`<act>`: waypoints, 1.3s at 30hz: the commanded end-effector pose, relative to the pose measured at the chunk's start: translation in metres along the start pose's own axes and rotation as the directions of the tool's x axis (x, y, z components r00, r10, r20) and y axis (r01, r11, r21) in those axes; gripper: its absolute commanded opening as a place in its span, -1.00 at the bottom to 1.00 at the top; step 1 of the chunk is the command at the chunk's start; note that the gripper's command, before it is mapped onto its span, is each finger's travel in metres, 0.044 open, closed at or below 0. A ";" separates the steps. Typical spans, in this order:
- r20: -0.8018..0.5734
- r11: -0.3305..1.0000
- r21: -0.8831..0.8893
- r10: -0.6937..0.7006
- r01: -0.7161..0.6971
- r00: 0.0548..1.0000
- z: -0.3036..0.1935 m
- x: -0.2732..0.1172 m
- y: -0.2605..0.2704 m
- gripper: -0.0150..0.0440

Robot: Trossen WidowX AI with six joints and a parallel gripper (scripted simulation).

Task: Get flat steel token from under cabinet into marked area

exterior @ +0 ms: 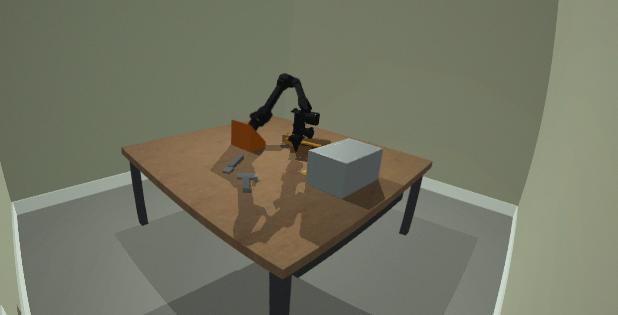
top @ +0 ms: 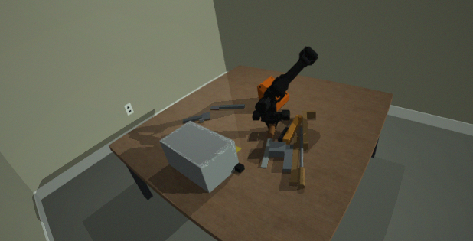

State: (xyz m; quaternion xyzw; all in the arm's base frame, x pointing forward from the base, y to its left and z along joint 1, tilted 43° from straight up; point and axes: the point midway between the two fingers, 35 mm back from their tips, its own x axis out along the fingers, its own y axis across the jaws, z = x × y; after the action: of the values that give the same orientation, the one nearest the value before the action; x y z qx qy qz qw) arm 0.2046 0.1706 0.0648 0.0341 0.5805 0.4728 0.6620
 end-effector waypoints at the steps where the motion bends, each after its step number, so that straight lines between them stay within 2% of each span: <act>1: 0.000 1.000 0.000 0.000 0.000 1.000 0.000 0.000 0.000 0.04; 3: 0.000 1.000 0.000 0.000 0.000 1.000 0.000 0.000 0.000 0.19; 6: 0.000 1.000 0.000 -0.001 0.001 1.000 0.000 0.000 0.000 0.19; 9: 0.007 1.000 0.001 0.012 -0.012 1.000 0.000 0.000 0.000 0.42; 23: 0.007 0.999 0.038 0.012 -0.012 1.000 -0.001 0.005 -0.001 0.42; 27: 0.007 1.000 0.016 0.008 -0.008 1.000 0.000 0.003 -0.001 0.07; 36: 0.007 1.000 0.016 0.008 -0.008 1.000 0.000 0.003 -0.001 -0.14; 39: 0.007 1.000 0.016 0.008 -0.008 1.000 0.000 0.003 -0.001 -0.40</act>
State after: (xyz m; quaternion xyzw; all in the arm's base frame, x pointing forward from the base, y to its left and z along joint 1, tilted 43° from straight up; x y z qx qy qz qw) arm 0.2047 0.1714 0.0615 0.0443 0.5831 0.4693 0.6616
